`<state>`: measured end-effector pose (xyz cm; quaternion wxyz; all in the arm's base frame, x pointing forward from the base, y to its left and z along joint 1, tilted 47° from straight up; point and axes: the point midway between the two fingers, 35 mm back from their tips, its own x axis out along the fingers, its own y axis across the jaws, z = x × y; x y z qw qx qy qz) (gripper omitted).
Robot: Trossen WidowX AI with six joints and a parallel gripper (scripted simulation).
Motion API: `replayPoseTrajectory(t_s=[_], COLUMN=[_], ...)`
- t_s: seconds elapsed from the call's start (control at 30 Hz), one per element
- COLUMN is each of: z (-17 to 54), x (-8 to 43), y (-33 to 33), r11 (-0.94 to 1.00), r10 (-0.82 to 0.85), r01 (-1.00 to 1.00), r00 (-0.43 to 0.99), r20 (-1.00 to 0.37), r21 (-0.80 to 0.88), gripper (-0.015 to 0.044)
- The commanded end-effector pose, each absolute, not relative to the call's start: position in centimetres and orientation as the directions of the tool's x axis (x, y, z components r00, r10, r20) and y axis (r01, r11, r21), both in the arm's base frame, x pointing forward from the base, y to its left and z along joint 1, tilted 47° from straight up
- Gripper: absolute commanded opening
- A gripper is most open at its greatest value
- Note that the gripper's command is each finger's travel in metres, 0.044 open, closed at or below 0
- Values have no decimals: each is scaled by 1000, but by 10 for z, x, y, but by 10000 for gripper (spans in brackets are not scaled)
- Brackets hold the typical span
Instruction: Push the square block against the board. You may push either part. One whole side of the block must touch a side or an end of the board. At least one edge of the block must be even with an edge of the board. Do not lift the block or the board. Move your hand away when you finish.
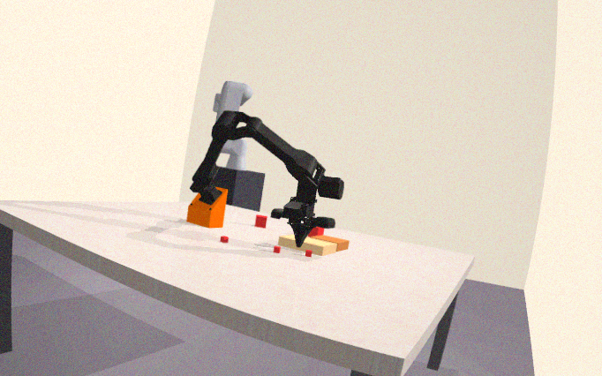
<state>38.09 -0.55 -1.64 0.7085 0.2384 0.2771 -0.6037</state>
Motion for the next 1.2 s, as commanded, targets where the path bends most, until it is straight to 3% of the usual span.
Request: replayPoseTrajectory(t_s=[0.0,1.17], z=[-24,10], x=[378,386], y=[-5,-36], r11=[149,148], r10=[-720,-722], r01=[989,989], r00=[103,103], r20=[-686,-685], r21=[-7,-7], gripper=[0,0])
